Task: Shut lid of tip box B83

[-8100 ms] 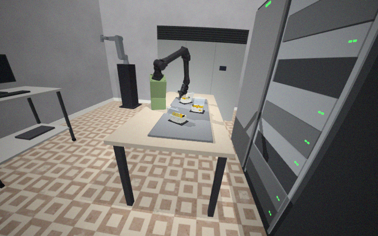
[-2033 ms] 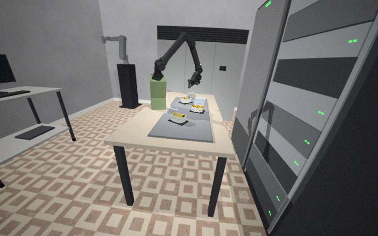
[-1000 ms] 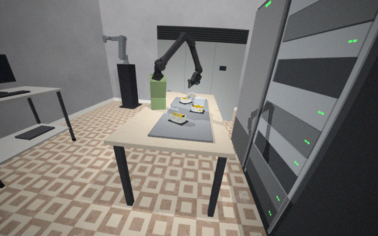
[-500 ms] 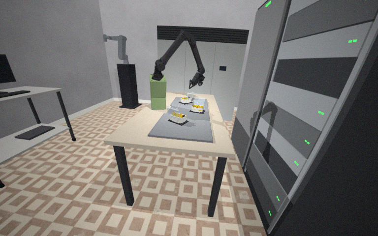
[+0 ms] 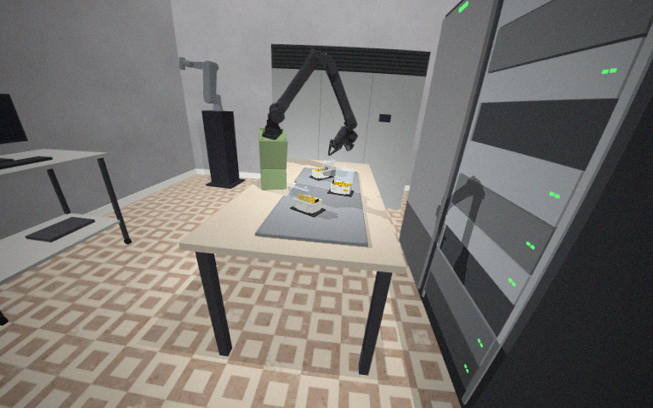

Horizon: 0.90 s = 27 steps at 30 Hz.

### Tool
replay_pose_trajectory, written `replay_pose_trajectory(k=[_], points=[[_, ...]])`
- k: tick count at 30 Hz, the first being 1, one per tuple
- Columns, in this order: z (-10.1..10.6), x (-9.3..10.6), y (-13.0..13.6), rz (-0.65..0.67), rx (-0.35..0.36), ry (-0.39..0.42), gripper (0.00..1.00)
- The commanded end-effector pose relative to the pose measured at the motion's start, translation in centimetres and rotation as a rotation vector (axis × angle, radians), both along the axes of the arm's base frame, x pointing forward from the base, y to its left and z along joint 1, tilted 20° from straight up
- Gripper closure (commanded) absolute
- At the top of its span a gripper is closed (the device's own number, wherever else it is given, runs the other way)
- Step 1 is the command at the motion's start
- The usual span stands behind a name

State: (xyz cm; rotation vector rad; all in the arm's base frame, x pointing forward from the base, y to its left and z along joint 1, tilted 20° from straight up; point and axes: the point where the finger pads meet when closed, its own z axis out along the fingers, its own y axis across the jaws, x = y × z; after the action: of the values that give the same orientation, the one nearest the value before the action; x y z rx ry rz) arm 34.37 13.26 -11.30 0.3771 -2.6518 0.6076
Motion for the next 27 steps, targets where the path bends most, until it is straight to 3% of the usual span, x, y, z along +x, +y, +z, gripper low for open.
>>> replay_pose_trajectory(k=[1,7,8,10,13,22,27], points=[[1.2,1.4,-1.5,0.002,0.026,-0.019,1.00],[2.0,1.9,-3.4,0.002,0.021,-0.010,1.00],[0.8,1.1,-4.2,0.002,0.005,0.030,1.00],[2.5,2.1,-4.8,0.002,0.016,0.002,1.00],[2.8,2.3,-5.2,0.001,0.017,0.002,1.00],[3.9,2.4,-9.3,-0.299,0.073,-0.121,1.00],[4.3,2.3,-10.8,-0.393,0.089,-0.152,1.00]])
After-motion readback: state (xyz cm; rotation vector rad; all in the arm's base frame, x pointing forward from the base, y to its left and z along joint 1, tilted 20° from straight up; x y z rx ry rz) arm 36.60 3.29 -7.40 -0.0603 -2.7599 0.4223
